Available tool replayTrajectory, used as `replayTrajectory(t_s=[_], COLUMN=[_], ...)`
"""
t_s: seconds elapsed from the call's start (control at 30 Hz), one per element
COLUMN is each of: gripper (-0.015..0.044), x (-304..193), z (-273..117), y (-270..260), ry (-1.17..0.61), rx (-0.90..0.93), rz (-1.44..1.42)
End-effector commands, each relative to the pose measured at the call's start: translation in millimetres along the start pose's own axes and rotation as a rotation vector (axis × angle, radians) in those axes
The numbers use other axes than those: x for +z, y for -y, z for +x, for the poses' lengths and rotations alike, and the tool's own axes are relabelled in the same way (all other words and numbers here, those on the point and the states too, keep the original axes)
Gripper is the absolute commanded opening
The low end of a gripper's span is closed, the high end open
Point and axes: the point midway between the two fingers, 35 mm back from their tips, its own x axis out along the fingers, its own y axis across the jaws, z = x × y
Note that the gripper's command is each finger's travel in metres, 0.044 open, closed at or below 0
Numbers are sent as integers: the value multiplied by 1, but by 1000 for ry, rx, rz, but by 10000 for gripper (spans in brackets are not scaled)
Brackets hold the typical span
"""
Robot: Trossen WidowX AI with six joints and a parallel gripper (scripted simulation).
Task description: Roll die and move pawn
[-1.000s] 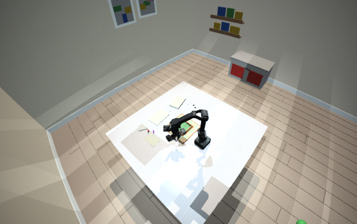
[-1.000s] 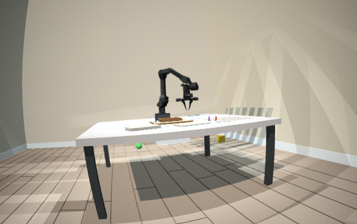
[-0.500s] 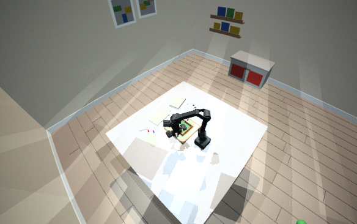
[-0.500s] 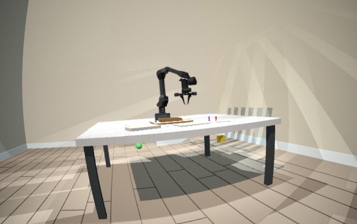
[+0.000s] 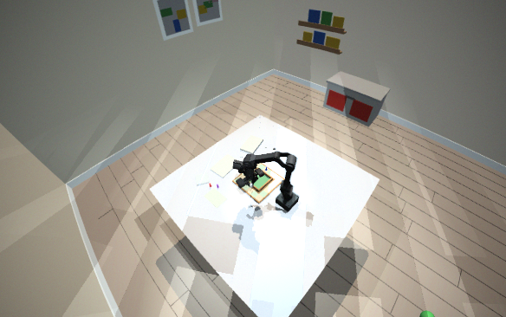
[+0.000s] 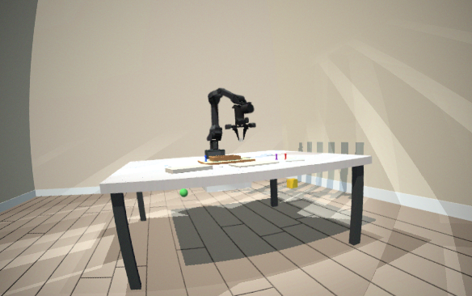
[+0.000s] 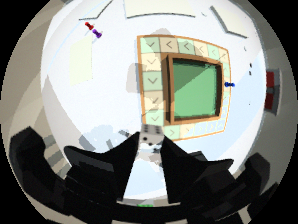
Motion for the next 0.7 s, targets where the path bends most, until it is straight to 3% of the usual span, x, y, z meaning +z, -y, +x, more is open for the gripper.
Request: replayTrajectory(t_s=[0.0, 0.67], gripper=[0, 0], x=[11, 66], z=[6, 23], y=[11, 88], ry=[-7, -3], rx=[-6, -14], rz=[-30, -185])
